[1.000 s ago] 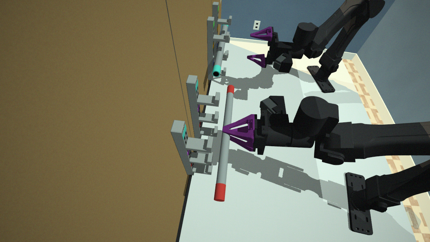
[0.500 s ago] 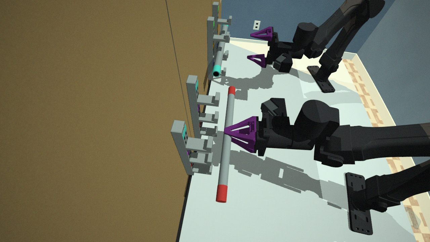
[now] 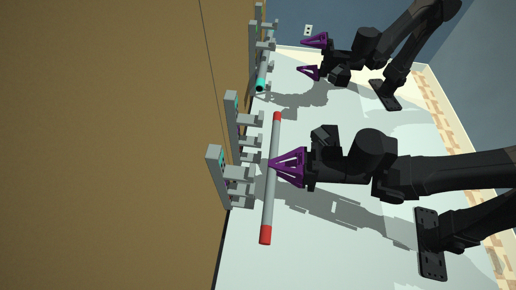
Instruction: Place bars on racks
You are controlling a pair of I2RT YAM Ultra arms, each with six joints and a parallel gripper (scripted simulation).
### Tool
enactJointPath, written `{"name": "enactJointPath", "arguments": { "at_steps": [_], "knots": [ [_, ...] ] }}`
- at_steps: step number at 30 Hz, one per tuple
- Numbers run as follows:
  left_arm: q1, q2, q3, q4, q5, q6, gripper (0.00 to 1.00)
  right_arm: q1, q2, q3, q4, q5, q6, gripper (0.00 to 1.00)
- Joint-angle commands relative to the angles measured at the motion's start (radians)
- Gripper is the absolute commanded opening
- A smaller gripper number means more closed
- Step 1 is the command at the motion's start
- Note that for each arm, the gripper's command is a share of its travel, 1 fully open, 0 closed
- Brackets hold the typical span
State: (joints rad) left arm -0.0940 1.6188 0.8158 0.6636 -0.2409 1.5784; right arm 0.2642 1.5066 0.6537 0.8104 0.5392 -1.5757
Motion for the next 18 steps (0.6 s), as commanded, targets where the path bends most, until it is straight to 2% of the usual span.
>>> {"name": "enactJointPath", "arguments": {
  "at_steps": [1, 18],
  "knots": [
    [0.000, -0.009, 0.011, 0.114, 0.003, -0.008, 0.00, 0.009, 0.001, 0.004, 0.039, 0.005, 0.006, 1.00],
    [0.002, 0.025, -0.018, 0.178, 0.005, -0.008, 0.00, 0.009, 0.001, 0.004, 0.039, 0.005, 0.006, 1.00]
  ]
}}
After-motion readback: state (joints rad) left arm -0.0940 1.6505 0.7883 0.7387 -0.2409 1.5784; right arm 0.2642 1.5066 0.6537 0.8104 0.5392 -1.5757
